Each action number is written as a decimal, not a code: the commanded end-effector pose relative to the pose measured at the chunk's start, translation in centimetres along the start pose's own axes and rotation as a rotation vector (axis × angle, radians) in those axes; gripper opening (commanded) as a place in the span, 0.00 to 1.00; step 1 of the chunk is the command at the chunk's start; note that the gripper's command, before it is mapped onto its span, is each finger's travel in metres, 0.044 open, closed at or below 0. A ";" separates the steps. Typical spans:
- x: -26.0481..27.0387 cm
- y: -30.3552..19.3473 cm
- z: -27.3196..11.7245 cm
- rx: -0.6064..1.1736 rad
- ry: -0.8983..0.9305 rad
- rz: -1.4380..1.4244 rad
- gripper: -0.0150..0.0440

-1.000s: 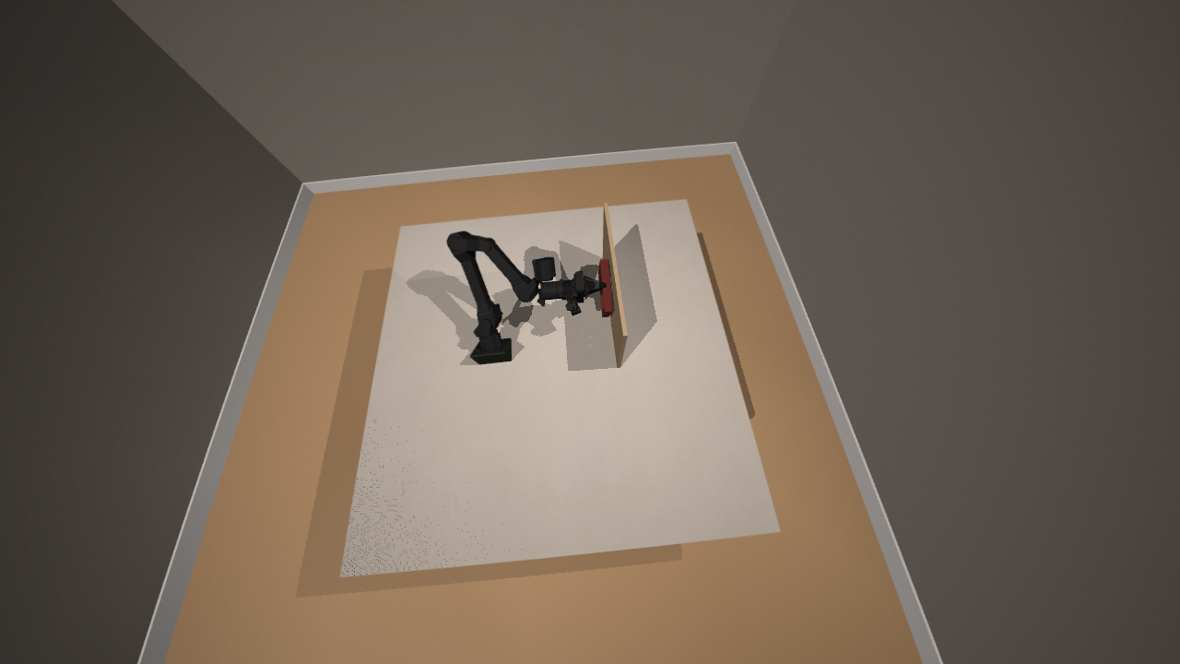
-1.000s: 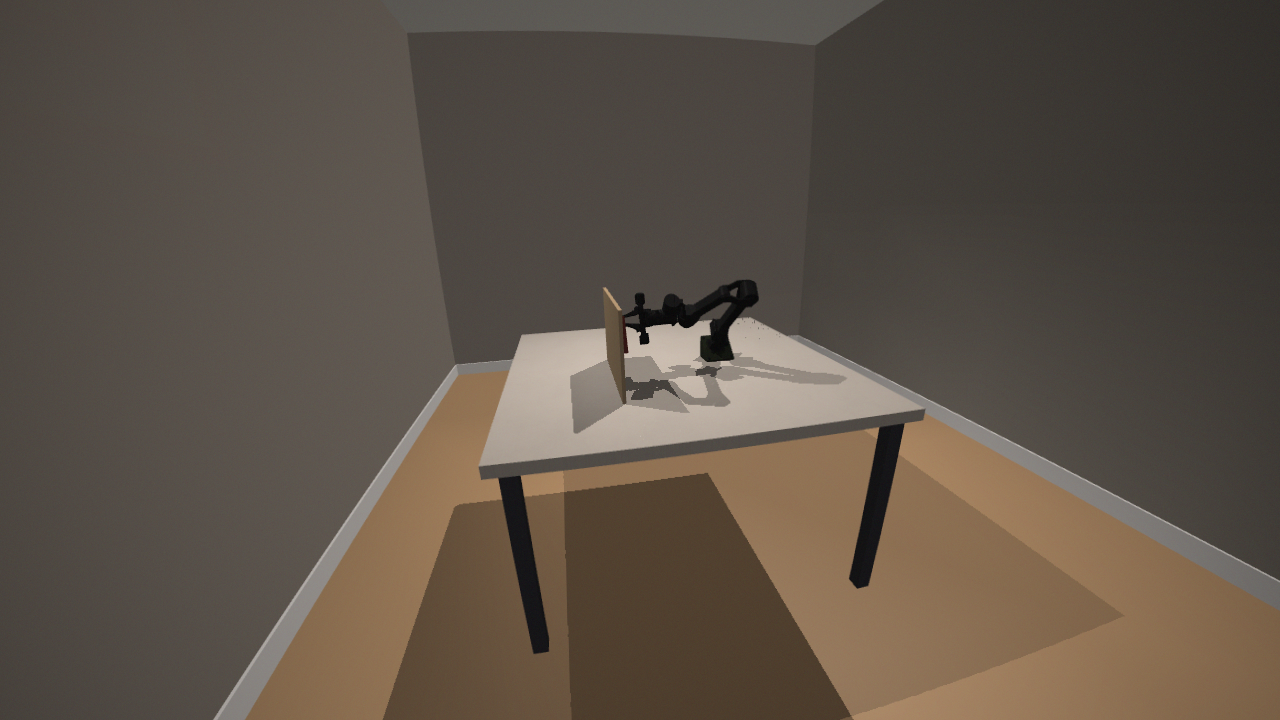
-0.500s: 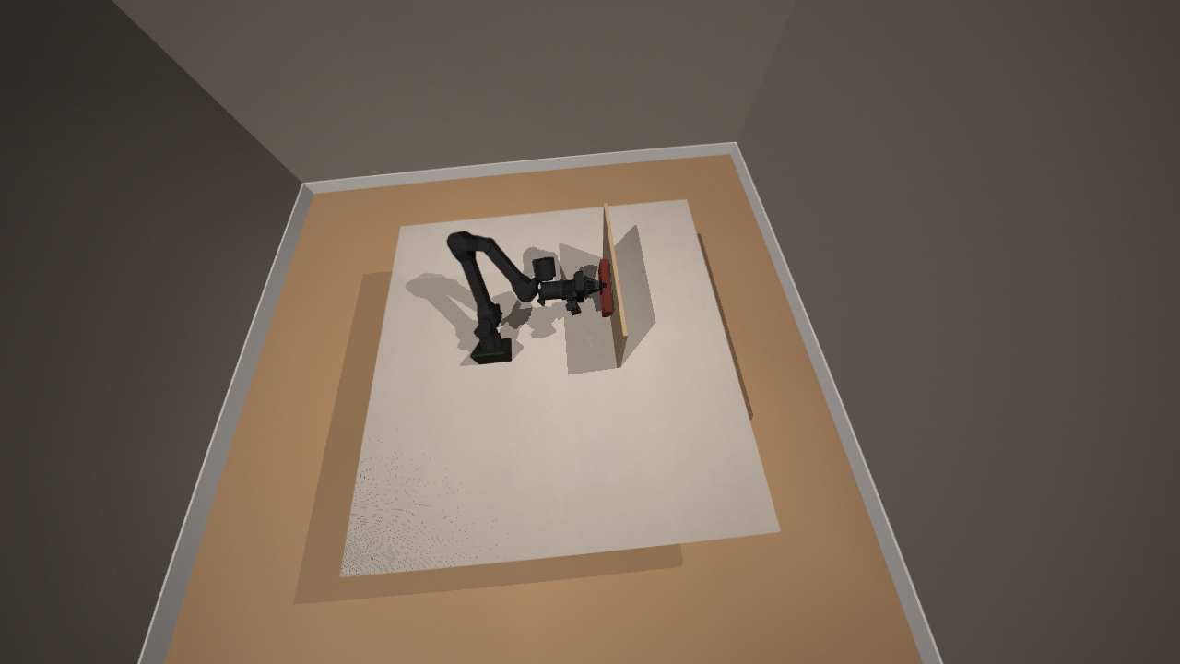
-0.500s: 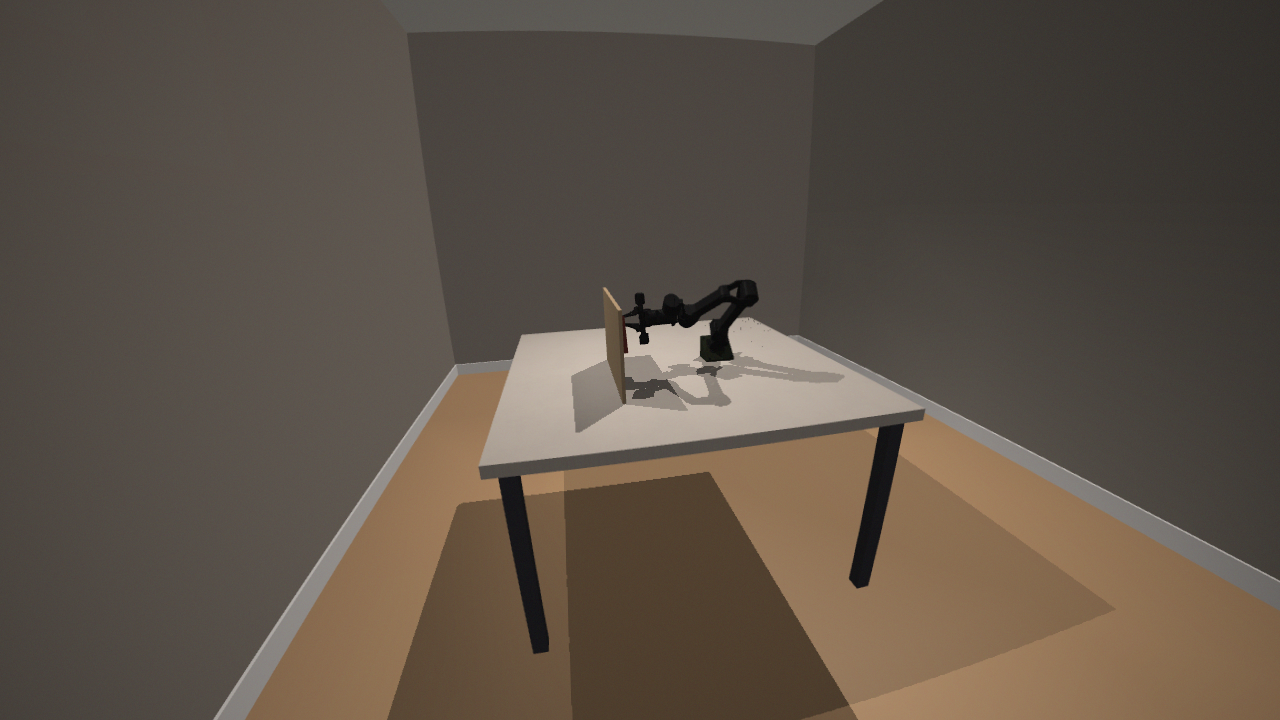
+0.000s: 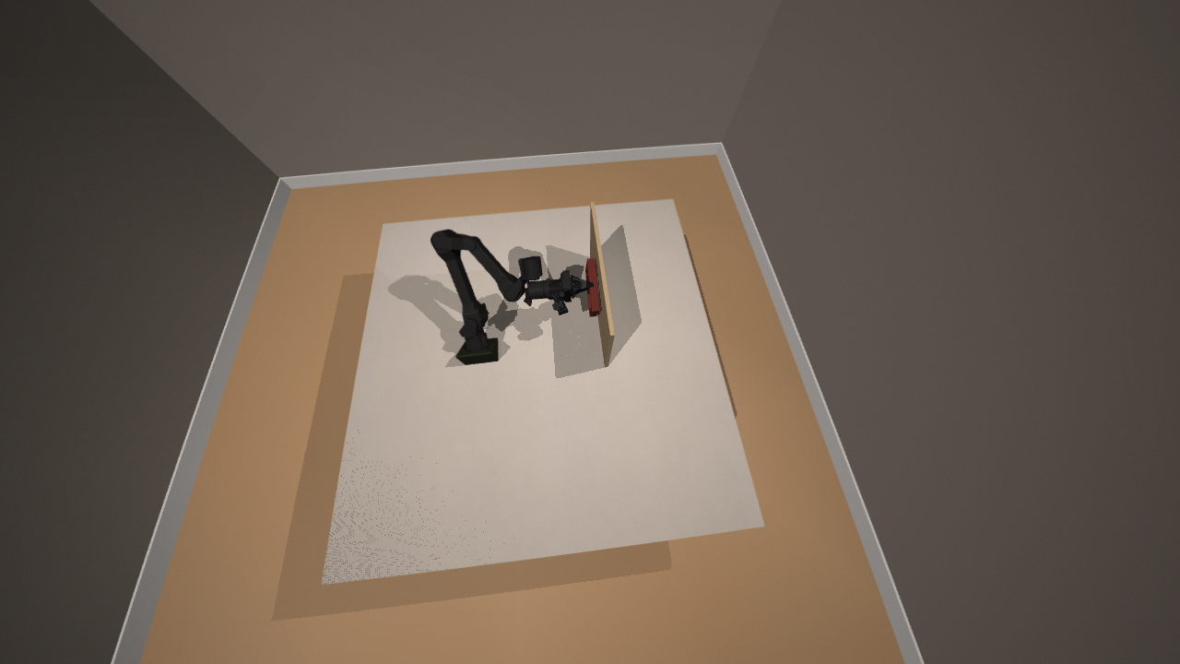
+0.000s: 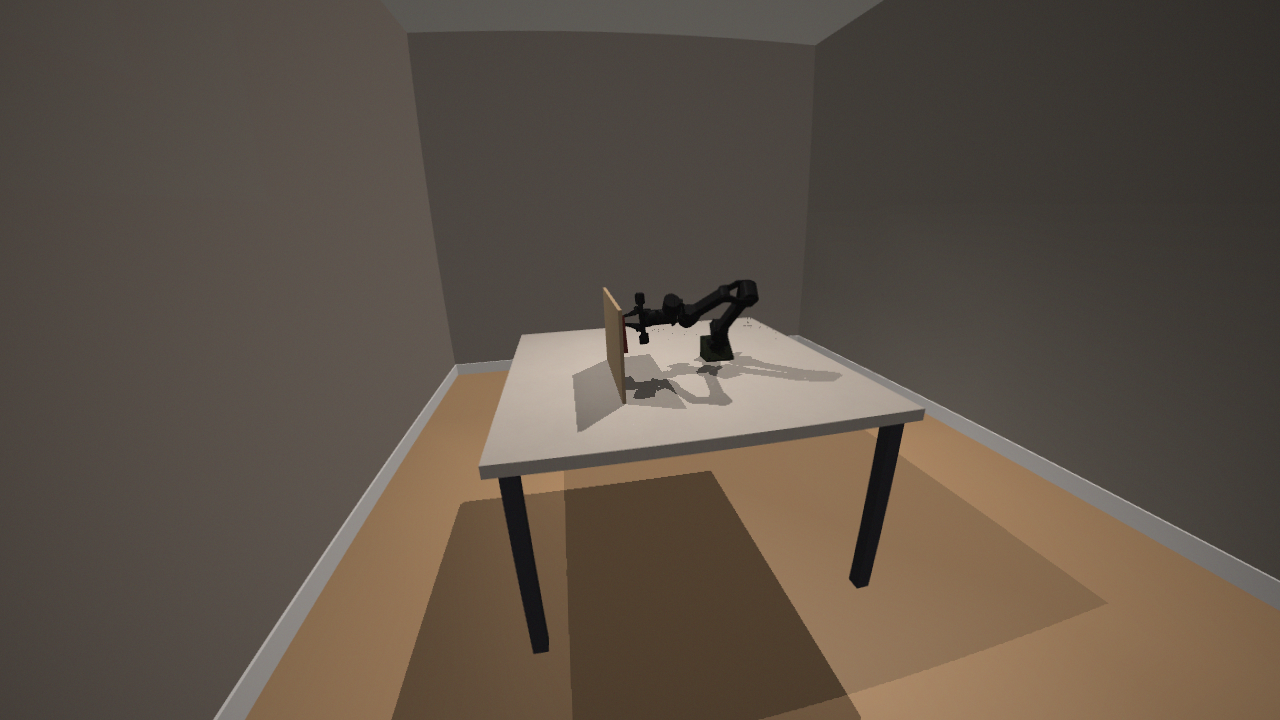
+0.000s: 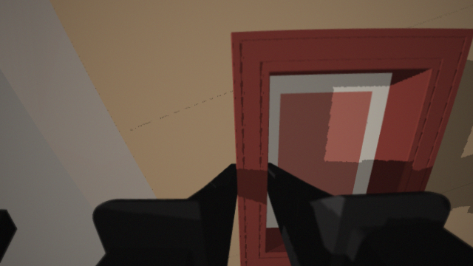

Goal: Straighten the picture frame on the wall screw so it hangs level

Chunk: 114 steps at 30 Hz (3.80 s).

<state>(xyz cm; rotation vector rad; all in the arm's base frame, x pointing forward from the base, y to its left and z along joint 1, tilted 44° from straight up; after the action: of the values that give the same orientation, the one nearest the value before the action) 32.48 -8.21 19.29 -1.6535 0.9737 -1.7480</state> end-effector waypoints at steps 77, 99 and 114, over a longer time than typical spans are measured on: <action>0.9 -1.1 0.0 0.008 0.021 0.002 0.25; 0.6 -1.1 0.0 0.008 0.021 0.002 0.25; 0.1 -1.2 0.0 0.008 0.021 0.002 0.25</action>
<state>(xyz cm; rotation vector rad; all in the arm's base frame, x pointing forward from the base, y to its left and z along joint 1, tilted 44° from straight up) 32.64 -7.42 20.19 -1.6474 0.9611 -1.7517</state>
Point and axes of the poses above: the point midway between the two fingers, 35 mm back from their tips, its own z axis out along the fingers, its own x axis across the jaws, y = z × x, the point moved 5 cm from there along -z, back along the fingers, and after that the axes turned 9 degrees about -z, right-handed, at the moved point
